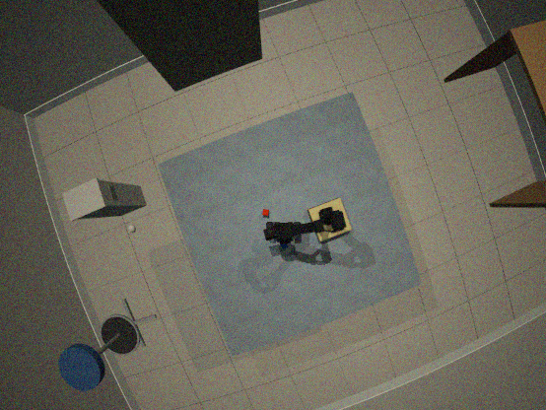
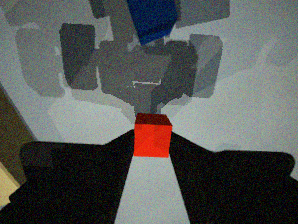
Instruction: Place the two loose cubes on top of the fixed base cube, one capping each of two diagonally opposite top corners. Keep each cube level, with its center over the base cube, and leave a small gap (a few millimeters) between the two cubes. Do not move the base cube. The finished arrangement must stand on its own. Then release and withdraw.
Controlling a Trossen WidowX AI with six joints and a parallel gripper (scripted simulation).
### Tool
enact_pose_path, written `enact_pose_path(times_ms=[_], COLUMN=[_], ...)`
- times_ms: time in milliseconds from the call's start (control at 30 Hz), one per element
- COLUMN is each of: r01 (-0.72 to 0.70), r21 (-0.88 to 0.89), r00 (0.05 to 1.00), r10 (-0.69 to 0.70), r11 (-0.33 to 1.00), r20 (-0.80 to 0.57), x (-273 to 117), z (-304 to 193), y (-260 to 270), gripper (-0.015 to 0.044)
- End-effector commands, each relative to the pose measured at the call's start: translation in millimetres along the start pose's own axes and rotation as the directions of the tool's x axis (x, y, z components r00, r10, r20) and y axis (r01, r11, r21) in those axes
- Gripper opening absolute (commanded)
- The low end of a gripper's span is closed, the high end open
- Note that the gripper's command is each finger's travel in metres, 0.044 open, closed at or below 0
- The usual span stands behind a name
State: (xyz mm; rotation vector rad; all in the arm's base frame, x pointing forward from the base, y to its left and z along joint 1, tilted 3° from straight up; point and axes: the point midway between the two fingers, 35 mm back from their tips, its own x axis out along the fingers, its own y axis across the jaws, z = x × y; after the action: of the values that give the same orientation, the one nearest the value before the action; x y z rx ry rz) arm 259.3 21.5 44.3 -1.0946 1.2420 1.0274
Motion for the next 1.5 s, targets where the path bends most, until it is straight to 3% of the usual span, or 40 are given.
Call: enact_pose_path(times_ms=[0, 767, 1467], r01=[0.005, 0.005, 0.002], r21=[-0.004, -0.004, 0.193], r00=[1.000, 1.000, 1.000], r10=[-0.005, -0.005, -0.004], r11=[1.000, 1.000, 0.981], r20=[0.006, 0.006, 0.011], x=[-15, -85, -64], z=[1, -1, 50], y=[-3, 1, 4], gripper=[0.0105, 0.0105, 0.0105])
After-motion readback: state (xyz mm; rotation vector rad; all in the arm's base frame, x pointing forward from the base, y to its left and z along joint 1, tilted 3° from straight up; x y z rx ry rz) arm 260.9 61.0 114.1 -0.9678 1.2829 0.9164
